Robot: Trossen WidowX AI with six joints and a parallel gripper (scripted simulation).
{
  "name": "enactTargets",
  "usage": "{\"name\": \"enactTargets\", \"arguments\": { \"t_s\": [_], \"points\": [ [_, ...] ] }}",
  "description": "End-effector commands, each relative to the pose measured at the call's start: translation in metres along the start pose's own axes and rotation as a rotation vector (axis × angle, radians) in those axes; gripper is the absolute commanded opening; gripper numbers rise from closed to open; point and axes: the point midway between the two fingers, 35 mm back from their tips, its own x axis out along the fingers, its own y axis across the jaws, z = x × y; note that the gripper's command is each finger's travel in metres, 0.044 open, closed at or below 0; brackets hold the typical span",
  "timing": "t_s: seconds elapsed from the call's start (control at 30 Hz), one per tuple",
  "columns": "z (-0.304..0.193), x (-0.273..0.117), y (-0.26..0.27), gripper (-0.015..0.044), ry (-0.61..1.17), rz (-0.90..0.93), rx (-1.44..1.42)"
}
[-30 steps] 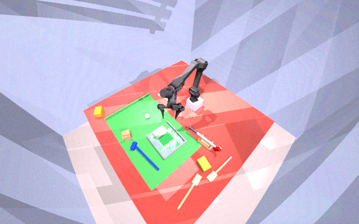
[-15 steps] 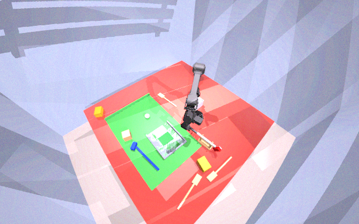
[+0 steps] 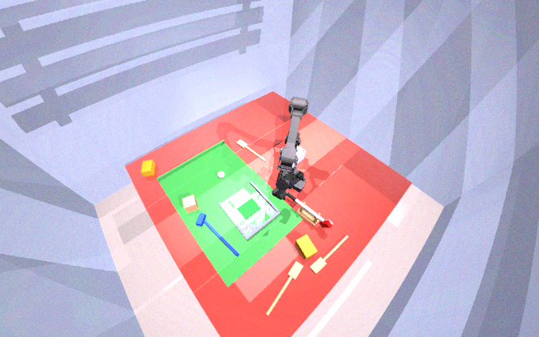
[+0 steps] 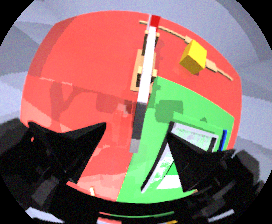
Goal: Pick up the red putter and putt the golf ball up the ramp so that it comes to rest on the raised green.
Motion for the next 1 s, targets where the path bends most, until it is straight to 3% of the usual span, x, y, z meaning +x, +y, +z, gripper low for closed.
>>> {"name": "enactTargets", "arguments": {
  "t_s": [0.0, 0.83, 0.97],
  "points": [
    [-0.005, 0.015, 0.000, 0.0440, 0.005, 0.000, -0.006],
    [-0.013, 0.045, 0.000, 0.0440, 0.005, 0.000, -0.006],
    [-0.011, 0.042, 0.000, 0.0335, 0.000, 0.001, -0.003]
  ]
}}
